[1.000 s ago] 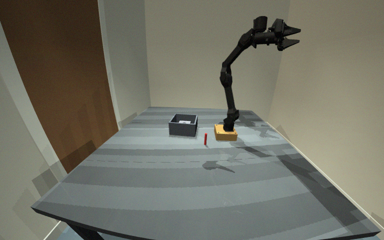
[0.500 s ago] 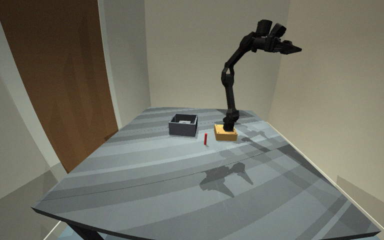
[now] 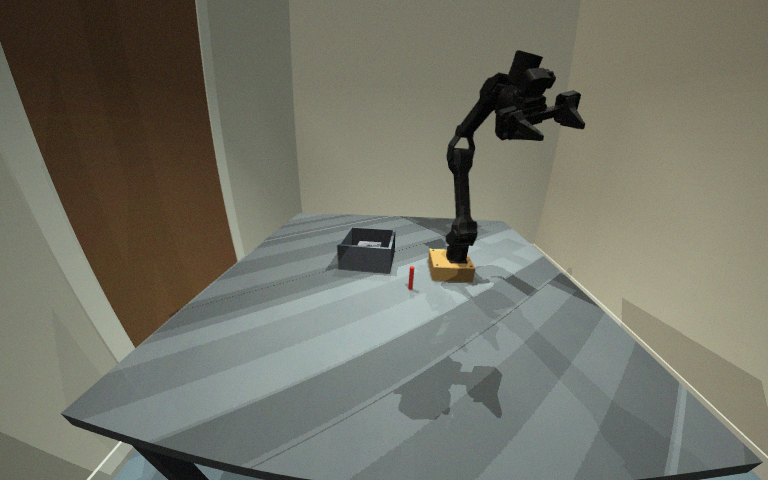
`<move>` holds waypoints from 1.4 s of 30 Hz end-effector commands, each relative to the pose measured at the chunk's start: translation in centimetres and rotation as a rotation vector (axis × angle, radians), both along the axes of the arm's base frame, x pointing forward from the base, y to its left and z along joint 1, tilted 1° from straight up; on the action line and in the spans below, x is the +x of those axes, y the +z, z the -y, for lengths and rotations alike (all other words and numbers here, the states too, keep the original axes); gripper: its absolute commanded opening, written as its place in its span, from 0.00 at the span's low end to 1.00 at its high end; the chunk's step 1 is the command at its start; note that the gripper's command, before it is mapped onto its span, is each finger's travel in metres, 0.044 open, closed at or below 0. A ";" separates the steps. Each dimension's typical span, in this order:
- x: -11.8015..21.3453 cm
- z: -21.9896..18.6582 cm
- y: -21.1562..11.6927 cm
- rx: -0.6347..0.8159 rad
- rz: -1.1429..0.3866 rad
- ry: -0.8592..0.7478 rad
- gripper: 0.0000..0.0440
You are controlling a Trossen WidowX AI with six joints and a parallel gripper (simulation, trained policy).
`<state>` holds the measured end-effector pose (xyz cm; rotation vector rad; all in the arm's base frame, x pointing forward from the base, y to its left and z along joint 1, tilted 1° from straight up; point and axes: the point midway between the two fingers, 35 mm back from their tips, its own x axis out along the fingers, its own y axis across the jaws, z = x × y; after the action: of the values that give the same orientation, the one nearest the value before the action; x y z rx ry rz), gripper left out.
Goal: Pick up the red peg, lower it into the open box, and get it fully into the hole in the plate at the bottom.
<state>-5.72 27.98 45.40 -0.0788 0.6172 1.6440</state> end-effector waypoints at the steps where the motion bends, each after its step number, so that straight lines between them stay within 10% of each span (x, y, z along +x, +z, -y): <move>1: 2.2 -0.4 -2.0 -0.075 -0.051 -0.110 1.00; 42: 20.3 7.9 -22.5 -0.693 -0.673 -1.259 1.00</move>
<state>13.99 21.18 24.63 0.3002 1.3187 0.2609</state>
